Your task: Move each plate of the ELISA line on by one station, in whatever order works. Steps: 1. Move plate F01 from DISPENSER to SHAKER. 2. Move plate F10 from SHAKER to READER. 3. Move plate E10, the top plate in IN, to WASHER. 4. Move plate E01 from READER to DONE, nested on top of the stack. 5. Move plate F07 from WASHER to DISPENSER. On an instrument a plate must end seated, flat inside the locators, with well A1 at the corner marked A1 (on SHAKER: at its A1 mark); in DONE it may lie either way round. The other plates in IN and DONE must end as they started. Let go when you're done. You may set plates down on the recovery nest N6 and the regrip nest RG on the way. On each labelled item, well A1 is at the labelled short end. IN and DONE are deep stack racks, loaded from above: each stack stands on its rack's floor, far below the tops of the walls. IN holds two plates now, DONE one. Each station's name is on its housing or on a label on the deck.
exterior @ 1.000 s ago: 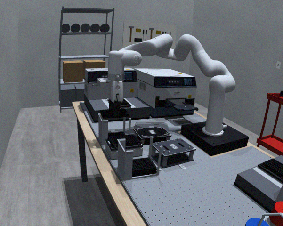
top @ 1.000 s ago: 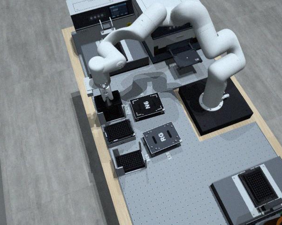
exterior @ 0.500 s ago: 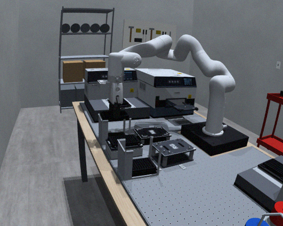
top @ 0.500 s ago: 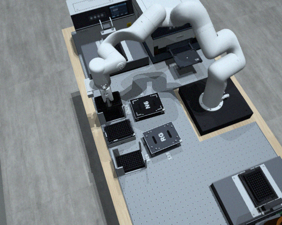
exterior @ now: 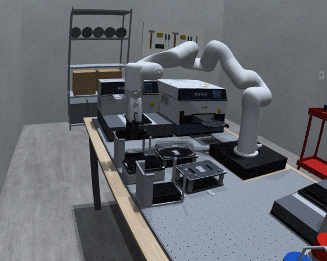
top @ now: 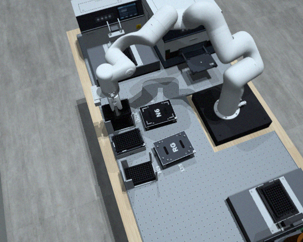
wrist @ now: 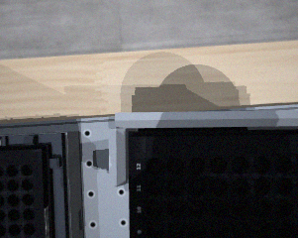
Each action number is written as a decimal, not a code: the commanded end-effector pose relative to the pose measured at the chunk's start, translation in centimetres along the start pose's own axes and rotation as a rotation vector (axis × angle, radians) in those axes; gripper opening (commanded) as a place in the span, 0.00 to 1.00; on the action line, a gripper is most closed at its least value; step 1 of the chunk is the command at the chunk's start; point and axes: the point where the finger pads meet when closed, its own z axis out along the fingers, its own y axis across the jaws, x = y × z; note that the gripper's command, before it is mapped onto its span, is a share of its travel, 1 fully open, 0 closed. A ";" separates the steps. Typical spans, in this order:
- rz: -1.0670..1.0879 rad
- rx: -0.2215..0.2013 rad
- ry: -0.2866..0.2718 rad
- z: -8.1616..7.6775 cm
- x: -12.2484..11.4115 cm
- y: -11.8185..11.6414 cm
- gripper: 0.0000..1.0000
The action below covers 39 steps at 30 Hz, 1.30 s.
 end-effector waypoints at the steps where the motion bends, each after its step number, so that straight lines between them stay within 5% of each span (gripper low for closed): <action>1: 0.000 -0.001 0.004 0.1 0.1 0.0 0.00; 39: 0.000 -0.001 0.004 2.3 0.1 0.0 0.00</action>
